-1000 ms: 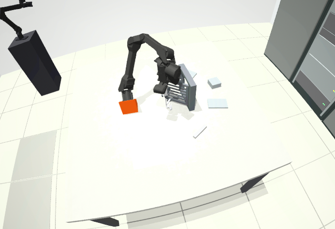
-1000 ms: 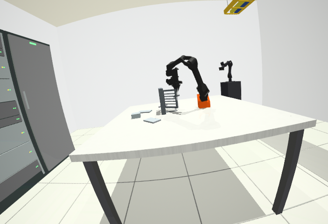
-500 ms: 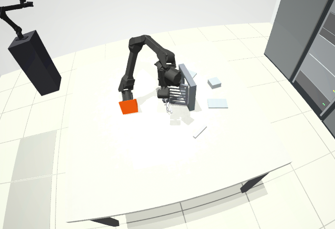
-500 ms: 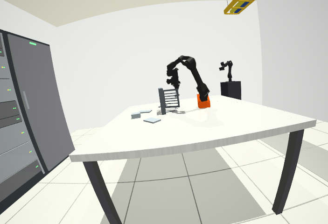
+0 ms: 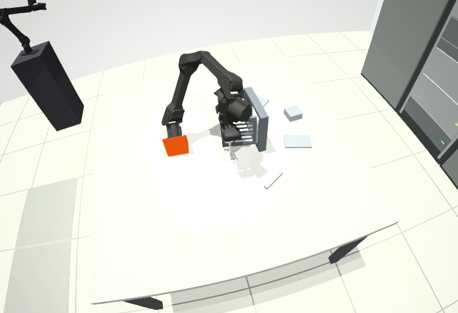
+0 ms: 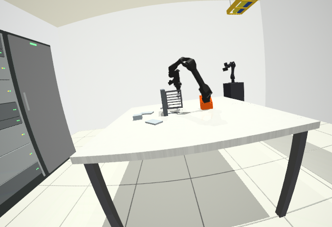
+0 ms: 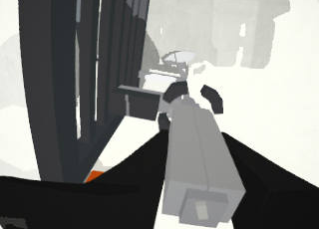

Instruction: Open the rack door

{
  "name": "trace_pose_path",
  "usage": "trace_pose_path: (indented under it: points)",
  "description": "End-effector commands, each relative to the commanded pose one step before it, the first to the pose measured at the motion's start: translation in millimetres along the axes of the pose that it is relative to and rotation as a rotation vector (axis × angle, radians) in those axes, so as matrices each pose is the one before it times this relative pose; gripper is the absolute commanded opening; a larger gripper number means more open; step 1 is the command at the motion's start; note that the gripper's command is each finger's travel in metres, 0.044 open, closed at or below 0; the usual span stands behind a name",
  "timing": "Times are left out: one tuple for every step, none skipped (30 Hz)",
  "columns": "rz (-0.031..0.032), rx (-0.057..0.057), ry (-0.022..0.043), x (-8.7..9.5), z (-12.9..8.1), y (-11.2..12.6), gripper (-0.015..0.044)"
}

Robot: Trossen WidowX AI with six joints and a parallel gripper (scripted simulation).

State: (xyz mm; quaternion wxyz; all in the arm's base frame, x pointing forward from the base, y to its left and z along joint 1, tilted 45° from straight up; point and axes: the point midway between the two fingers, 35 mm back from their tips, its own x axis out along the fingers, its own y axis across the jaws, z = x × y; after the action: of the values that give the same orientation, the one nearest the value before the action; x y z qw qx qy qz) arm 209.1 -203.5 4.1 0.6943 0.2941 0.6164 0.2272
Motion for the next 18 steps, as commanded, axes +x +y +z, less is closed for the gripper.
trace_pose_path:
  points:
    - [-0.00109,-0.0817,0.0037,0.11,2.71,-7.23,0.0022]
    - [-0.00017,-0.0188,-0.00006,-0.05,0.62,-2.41,0.0022]
    - [-0.00018,-0.019,-0.00005,-0.04,0.57,-2.46,0.0022]
    - [-0.00018,-0.019,-0.00005,-0.02,0.51,-2.48,0.0022]
    - [-0.00016,-0.0171,-0.00004,-0.03,0.54,-2.21,0.0022]
    - [-0.00016,-0.0172,-0.00004,-0.01,0.49,-2.23,0.0022]
    - [-0.00016,-0.0172,-0.00004,0.01,0.44,-2.24,0.0022]
    - [-0.00015,-0.0162,-0.00003,-0.01,0.37,-2.16,0.0022]
    - [-0.00012,-0.0126,-0.00002,0.0,0.25,-1.68,0.0022]
    - [-0.00007,-0.0075,-0.00001,0.0,0.13,-1.01,0.0022]
    - [-0.00002,-0.0025,0.0,0.0,0.04,-0.34,0.0022]
    - [0.0,0.0,0.0,0.0,0.0,0.0,0.0022]
    - [0.0,0.0,0.0,0.0,0.0,0.0,0.0022]
    - [0.0,0.0,0.0,0.0,0.0,0.0,0.0022]
    - [0.0,0.0,0.0,0.0,0.0,0.0,0.0022]
    - [0.0,0.0,0.0,0.0,0.0,0.0,0.0022]
    - [0.0,0.0,0.0,0.0,0.0,0.0,0.0022]
    - [0.0,0.0,0.0,0.0,0.0,0.0,0.0022]
